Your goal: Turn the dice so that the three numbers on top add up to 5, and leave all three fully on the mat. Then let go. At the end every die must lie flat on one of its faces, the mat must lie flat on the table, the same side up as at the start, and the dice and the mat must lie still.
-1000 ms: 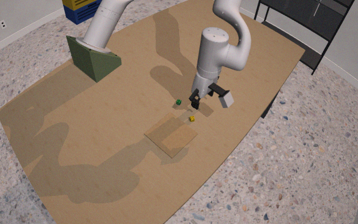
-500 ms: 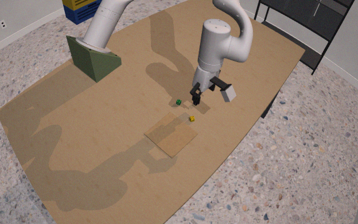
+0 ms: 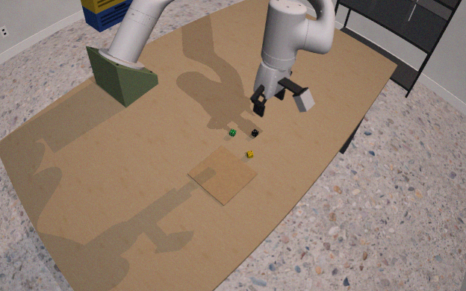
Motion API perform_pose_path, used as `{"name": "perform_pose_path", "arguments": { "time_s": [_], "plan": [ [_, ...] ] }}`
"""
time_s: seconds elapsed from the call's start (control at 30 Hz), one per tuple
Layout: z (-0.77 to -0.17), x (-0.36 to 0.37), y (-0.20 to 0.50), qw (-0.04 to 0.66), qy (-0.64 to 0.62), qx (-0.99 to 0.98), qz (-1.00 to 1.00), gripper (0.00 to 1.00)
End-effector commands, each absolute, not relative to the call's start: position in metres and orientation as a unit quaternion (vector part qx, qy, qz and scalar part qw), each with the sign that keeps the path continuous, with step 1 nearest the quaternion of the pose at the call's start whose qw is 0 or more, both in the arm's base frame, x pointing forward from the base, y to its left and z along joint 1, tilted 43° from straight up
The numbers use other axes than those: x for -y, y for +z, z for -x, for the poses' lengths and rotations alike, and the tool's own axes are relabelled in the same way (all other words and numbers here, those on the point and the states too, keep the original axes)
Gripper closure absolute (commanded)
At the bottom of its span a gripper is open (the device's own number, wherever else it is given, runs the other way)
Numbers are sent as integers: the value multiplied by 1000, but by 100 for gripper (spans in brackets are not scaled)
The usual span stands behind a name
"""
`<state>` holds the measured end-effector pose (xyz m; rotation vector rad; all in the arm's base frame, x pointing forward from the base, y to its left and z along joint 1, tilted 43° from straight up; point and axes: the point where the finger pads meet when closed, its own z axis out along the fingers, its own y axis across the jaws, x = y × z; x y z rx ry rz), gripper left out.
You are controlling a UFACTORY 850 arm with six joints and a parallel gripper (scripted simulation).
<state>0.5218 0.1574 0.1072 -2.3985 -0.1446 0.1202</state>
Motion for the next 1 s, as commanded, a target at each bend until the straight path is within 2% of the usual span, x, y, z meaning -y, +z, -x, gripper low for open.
{"name": "perform_pose_path", "arguments": {
  "time_s": [0.0,0.23,0.7,0.97],
  "plan": [
    [-523,-155,110,360,46,56,930,0],
    [-524,-153,108,359,50,46,931,0],
    [-540,-114,56,336,137,-185,913,0],
    [-541,-109,49,331,148,-217,906,0]
  ]
}}
